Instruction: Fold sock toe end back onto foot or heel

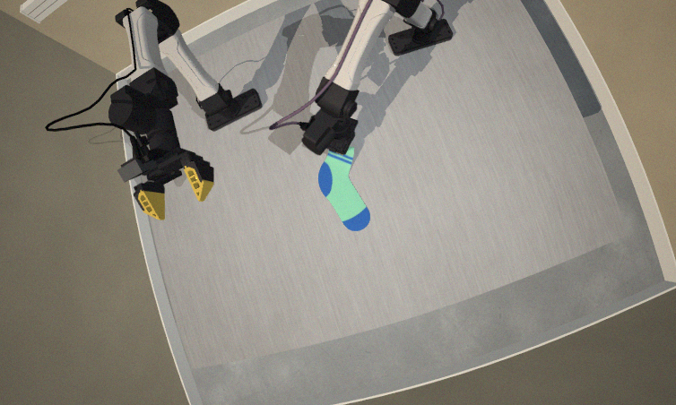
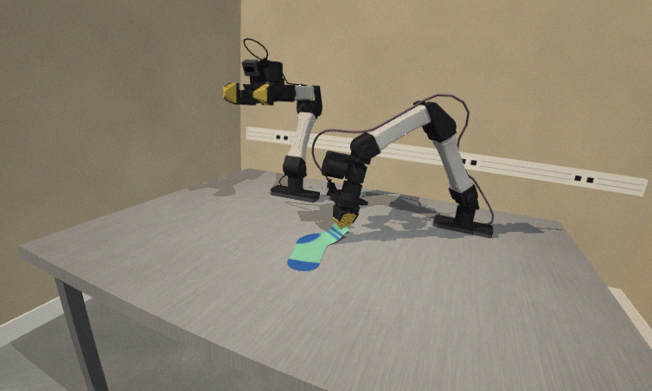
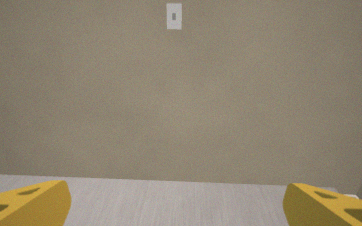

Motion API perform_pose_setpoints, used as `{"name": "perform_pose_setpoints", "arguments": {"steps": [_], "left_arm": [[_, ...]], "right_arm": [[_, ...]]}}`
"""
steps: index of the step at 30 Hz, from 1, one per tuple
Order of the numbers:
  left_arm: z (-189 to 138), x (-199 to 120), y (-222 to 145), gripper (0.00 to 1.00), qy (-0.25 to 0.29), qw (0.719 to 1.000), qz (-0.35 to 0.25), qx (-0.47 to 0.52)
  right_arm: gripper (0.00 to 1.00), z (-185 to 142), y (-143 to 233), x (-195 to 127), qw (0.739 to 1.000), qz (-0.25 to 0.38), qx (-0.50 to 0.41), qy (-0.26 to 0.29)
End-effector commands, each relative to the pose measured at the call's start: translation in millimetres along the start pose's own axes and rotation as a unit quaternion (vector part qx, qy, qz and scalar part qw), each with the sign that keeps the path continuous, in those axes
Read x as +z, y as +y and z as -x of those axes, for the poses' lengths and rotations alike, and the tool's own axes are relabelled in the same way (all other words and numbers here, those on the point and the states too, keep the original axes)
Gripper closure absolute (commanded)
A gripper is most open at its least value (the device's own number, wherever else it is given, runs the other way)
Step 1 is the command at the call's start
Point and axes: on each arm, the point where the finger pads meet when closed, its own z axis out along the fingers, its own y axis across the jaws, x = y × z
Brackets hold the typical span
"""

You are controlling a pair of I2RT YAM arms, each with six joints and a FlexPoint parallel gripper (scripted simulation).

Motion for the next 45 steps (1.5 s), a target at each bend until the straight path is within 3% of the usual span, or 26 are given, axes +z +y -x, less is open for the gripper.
{"name": "perform_pose_setpoints", "arguments": {"steps": [1, 45], "left_arm": [[5, -14, -2, 0.95, -0.002, 1.0, 0.018, -0.002], [26, -25, -71, 0.95, -0.004, 1.0, 0.019, -0.003]], "right_arm": [[0.0, 7, 0, -2, 1.0, -0.001, 0.0, -0.009], [0.0, 7, 0, -2, 1.0, -0.001, 0.0, -0.009]]}}
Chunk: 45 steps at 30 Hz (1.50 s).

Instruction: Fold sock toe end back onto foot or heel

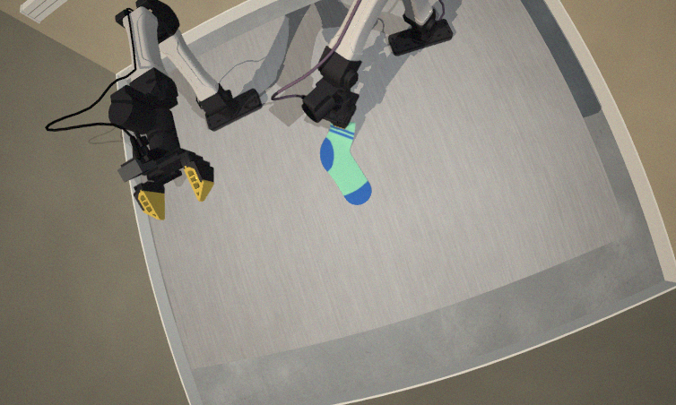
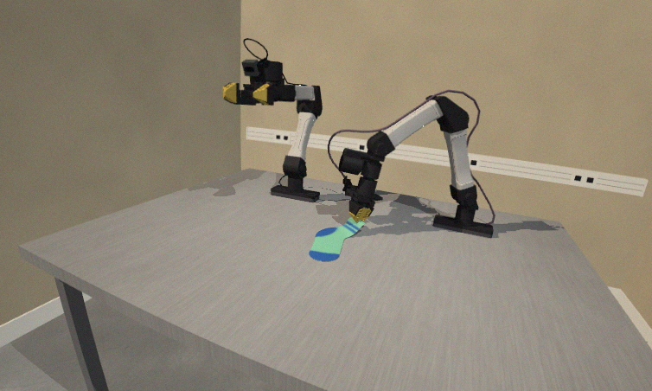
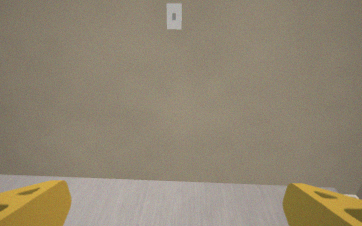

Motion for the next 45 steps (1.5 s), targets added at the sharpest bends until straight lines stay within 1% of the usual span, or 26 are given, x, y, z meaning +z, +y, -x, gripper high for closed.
{"name": "perform_pose_setpoints", "arguments": {"steps": [1, 4, 17, 20, 23, 34, 37, 40, 45], "left_arm": [[1, -10, -3, 0.95, -0.001, 1.0, 0.012, -0.003], [4, -11, -4, 0.95, -0.004, 1.0, 0.019, -0.007], [11, -15, -29, 0.95, -0.003, 1.0, 0.018, -0.008], [11, -15, -30, 0.95, -0.004, 1.0, 0.016, -0.003], [12, -16, -40, 0.95, -0.001, 1.0, 0.012, -0.008], [19, -19, -59, 0.95, -0.003, 1.0, 0.016, -0.01], [19, -19, -58, 0.95, -0.004, 1.0, 0.016, -0.004], [17, -20, -72, 0.95, 0.004, 1.0, 0.003, -0.009], [24, -22, -62, 0.95, -0.007, 1.0, 0.017, -0.005]], "right_arm": [[0.0, 7, 0, -2, 1.0, -0.001, 0.0, -0.009], [0.0, 7, 0, -2, 1.0, -0.001, 0.0, -0.009], [0.0, 7, 0, -2, 1.0, -0.001, 0.0, -0.009], [0.0, 7, 0, -2, 1.0, -0.001, 0.0, -0.009], [0.0, 7, 0, -2, 1.0, -0.001, 0.0, -0.009], [0.0, 7, 0, -2, 1.0, -0.001, 0.0, -0.009], [0.0, 7, 0, -2, 1.0, -0.001, 0.0, -0.009], [0.0, 7, 0, -2, 1.0, -0.001, 0.0, -0.009], [0.0, 7, 0, -2, 1.0, -0.001, 0.0, -0.009]]}}
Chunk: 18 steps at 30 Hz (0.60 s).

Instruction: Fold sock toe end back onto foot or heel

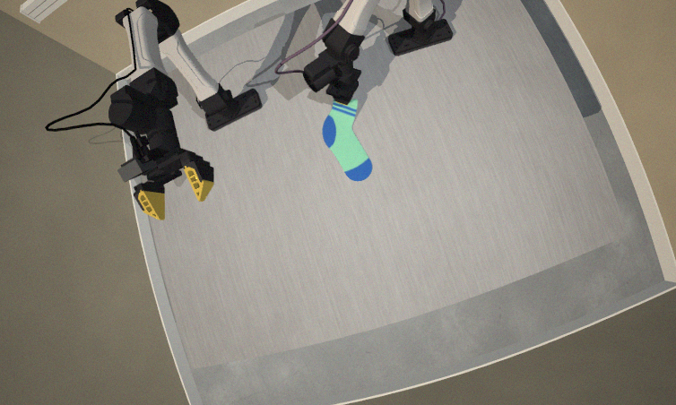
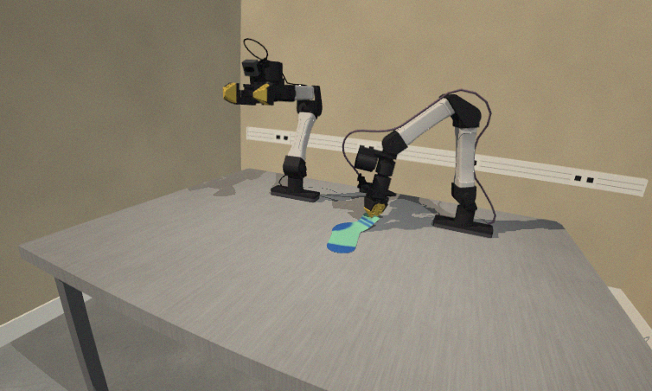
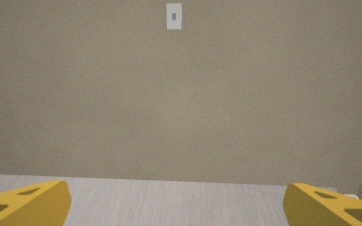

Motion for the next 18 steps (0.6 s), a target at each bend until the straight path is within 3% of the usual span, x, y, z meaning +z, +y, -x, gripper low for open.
{"name": "perform_pose_setpoints", "arguments": {"steps": [1, 4, 18], "left_arm": [[0, -7, 8, 0.95, -0.007, 1.0, 0.02, -0.011], [0, -7, -11, 0.95, 0.002, 1.0, 0.005, -0.008], [8, -11, -34, 0.95, 0.001, 1.0, 0.006, -0.008]], "right_arm": [[0.0, 7, 0, -2, 1.0, -0.001, 0.0, -0.009], [0.0, 7, 0, -2, 1.0, -0.001, 0.0, -0.009], [0.0, 7, 0, -2, 1.0, -0.001, 0.0, -0.009]]}}
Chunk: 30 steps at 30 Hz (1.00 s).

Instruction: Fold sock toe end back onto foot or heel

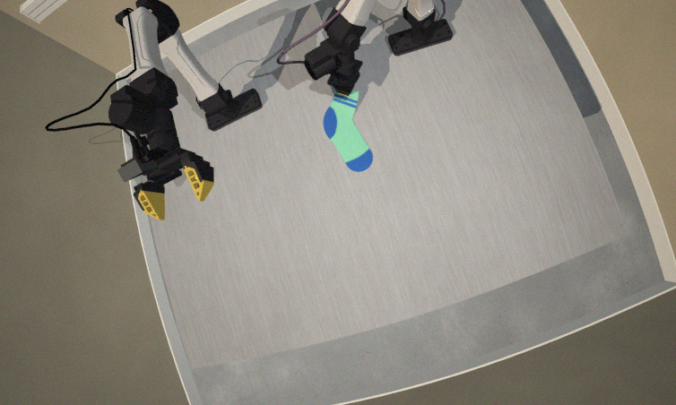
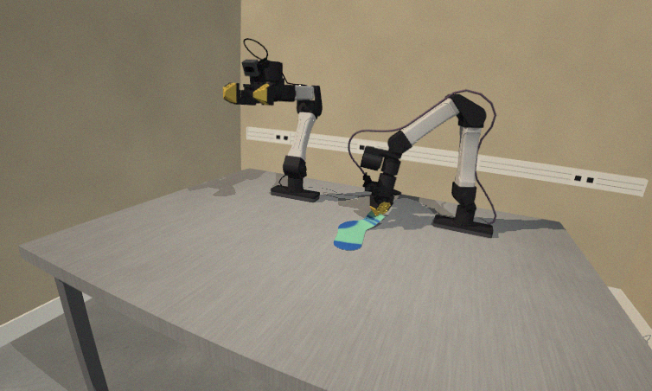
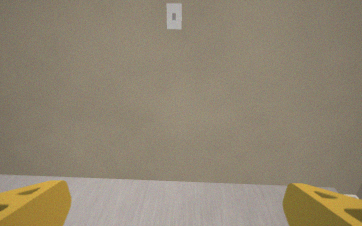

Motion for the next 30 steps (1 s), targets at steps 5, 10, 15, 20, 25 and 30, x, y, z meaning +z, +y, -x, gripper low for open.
{"name": "perform_pose_setpoints", "arguments": {"steps": [5, 10, 15, 20, 25, 30], "left_arm": [[3, -8, -16, 0.95, 0.001, 1.0, 0.005, -0.007], [4, -8, -22, 0.95, 0.002, 1.0, 0.004, -0.009], [7, -10, -32, 0.95, 0.001, 1.0, 0.004, -0.008], [9, -12, -41, 0.95, 0.002, 1.0, 0.004, -0.009], [11, -13, -42, 0.95, -0.001, 1.0, 0.006, -0.003], [12, 3, -43, 0.95, 0.002, 1.0, 0.0, -0.004]], "right_arm": [[0.0, 7, 0, -2, 1.0, -0.001, 0.0, -0.009], [0.0, 7, 0, -2, 1.0, -0.001, 0.0, -0.009], [0.0, 7, 0, -2, 1.0, -0.001, 0.0, -0.009], [0.0, 7, 0, -2, 1.0, -0.001, 0.0, -0.009], [0.0, 7, 0, -2, 1.0, -0.001, 0.0, -0.009], [0.0, 7, 0, -2, 1.0, -0.001, 0.0, -0.009]]}}
